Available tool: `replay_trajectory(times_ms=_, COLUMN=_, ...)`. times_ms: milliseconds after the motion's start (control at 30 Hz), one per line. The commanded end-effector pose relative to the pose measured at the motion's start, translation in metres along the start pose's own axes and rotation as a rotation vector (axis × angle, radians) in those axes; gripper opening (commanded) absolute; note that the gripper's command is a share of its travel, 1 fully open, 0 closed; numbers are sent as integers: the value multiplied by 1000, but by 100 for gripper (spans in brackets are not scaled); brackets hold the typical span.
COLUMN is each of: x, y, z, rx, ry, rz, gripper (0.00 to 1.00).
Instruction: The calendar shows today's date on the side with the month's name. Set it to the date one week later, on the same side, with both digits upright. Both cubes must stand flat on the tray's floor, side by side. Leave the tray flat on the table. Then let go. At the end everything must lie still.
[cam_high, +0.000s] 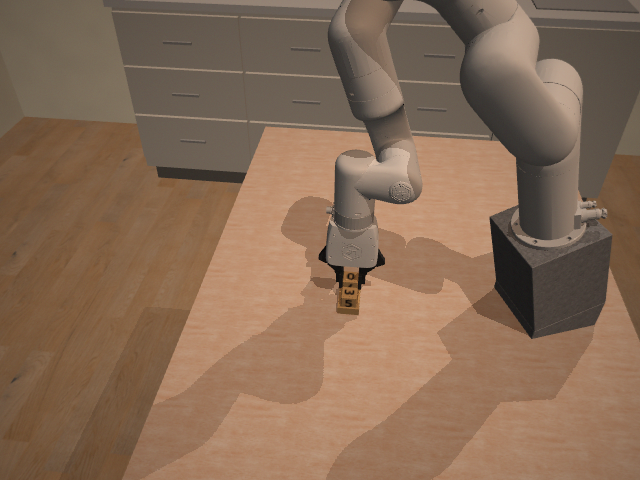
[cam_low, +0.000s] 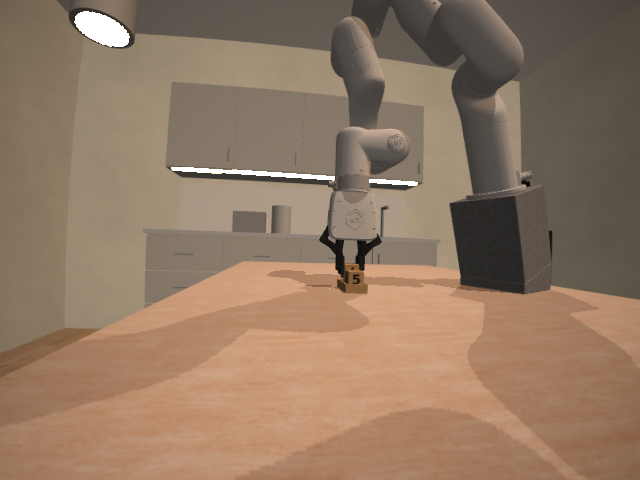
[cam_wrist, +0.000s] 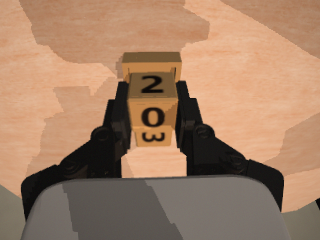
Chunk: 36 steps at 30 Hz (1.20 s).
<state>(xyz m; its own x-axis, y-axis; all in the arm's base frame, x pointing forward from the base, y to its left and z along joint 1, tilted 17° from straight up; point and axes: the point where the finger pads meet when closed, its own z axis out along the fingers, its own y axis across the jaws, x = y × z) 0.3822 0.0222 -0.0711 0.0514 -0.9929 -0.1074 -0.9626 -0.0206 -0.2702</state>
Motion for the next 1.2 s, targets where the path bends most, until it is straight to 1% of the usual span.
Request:
replay_trajectory(times_ms=0, x=0, y=-1, z=0, rx=2, ry=1, rz=0, gripper=29)
replay_trajectory(times_ms=700, x=0, y=-1, z=0, rx=2, ry=0, rz=0, gripper=29)
replay_trajectory(times_ms=1167, x=0, y=-1, z=4, rx=2, ry=0, rz=0, gripper=29)
